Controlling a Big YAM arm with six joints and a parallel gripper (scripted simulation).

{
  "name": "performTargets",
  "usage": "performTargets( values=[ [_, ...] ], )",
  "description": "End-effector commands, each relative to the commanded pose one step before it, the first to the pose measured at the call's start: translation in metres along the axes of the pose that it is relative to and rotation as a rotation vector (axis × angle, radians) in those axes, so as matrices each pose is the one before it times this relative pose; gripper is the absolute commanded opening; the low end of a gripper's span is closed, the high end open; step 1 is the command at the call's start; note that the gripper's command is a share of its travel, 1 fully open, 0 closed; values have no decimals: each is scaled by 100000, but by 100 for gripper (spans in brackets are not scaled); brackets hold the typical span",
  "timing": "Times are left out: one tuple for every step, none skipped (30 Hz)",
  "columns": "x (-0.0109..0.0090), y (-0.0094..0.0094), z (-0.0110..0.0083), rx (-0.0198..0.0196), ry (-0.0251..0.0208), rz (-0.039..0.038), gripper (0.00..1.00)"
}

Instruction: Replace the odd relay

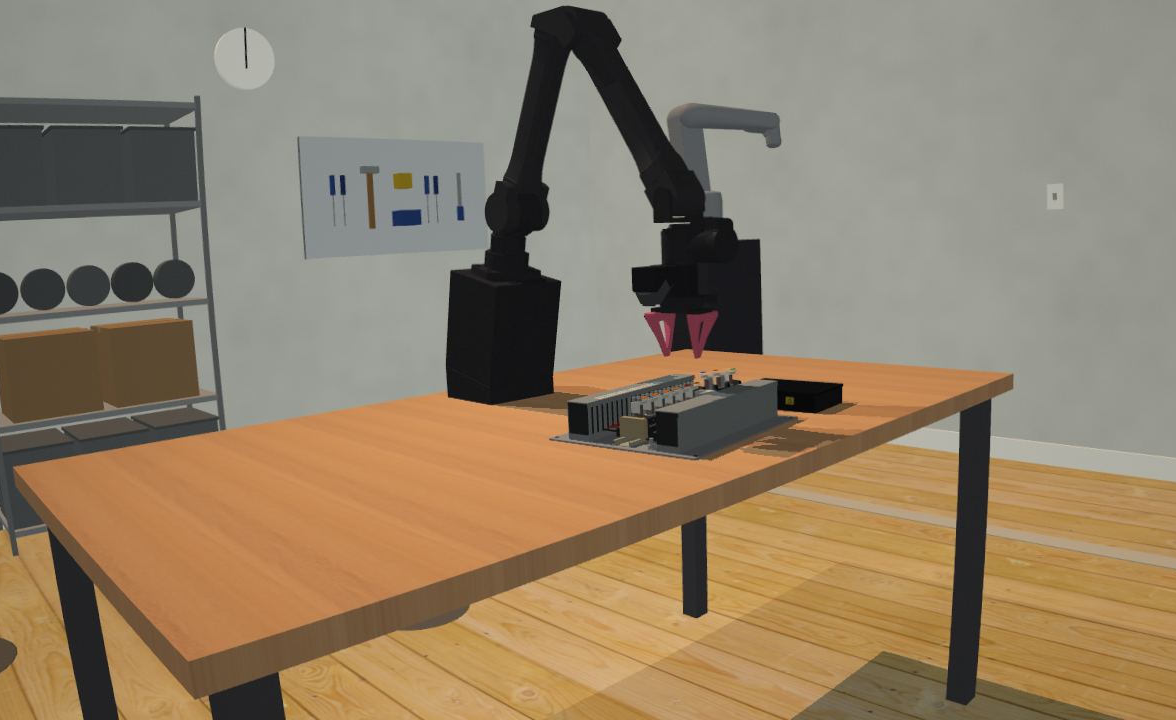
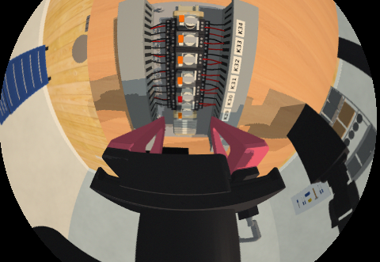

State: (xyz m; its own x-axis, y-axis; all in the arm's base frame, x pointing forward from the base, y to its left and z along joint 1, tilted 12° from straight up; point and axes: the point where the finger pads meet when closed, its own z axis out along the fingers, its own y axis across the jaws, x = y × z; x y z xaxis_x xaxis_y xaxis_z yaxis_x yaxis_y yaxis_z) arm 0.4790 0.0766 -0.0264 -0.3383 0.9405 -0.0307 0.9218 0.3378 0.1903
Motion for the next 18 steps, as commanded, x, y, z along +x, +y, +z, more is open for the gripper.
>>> performTargets(
  values=[
    [-853, 1580, -1786, -5602, -1872, 3786, 59],
    [-110, 41, -39, 14, -22, 223, 59],
    [-97, 30, -26, 32, -14, 190, 59],
    [-81, 21, -15, 44, -10, 161, 59],
    [-69, 15, -9, 47, -6, 137, 59],
    [-58, 13, -7, 41, -5, 117, 59],
    [-50, 11, -6, 35, -4, 99, 59],
    [-42, 9, -5, 30, -4, 84, 59],
    [-27, 9, -4, 24, 1, 55, 59],
    [17, 14, -4, 18, 21, -33, 59],
    [48, 18, -3, 12, 34, -93, 59],
    [64, 19, -3, 9, 40, -124, 59],
    [62, 17, -2, 7, 38, -124, 59],
    [53, 15, -2, 6, 32, -120, 59],
    [45, 12, -2, 5, 28, -111, 59],
    [38, 11, -1, 4, 23, -100, 59],
    [0, 0, 0, 0, 0, 0, 59],
    [0, 0, 0, 0, 0, 0, 59]
  ],
)
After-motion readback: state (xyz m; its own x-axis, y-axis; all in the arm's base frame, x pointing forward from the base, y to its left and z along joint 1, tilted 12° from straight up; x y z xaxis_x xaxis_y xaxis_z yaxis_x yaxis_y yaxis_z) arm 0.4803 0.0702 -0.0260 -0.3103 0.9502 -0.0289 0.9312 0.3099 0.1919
